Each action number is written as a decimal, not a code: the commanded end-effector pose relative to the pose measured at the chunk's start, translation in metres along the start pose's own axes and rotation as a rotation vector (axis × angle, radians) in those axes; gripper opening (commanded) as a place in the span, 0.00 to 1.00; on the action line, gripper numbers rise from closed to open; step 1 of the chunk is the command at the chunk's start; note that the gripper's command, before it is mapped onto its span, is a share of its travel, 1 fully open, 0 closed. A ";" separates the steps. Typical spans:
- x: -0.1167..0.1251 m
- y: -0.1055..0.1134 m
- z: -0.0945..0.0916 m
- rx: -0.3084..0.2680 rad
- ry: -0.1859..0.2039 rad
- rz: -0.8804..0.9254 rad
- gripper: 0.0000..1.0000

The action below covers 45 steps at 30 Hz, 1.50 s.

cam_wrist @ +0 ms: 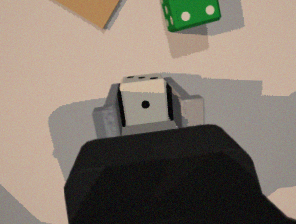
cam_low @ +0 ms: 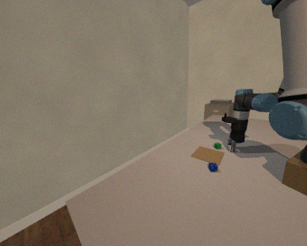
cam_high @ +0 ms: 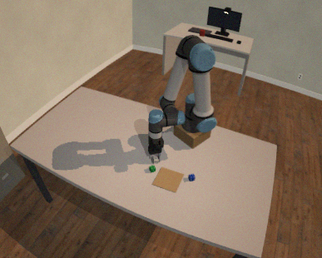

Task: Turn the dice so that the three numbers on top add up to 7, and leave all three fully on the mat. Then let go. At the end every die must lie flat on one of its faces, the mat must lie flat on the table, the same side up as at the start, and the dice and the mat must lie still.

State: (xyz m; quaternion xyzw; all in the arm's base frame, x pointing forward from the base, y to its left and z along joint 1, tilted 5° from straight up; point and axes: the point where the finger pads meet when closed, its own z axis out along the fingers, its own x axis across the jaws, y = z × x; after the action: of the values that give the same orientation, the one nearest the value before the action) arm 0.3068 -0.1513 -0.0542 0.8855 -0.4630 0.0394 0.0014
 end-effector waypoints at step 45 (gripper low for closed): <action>0.000 0.000 -0.097 0.000 0.001 0.000 0.57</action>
State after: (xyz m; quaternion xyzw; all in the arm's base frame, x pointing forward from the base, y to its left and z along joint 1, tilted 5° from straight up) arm 0.3010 -0.1479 0.0363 0.8855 -0.4630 0.0402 0.0019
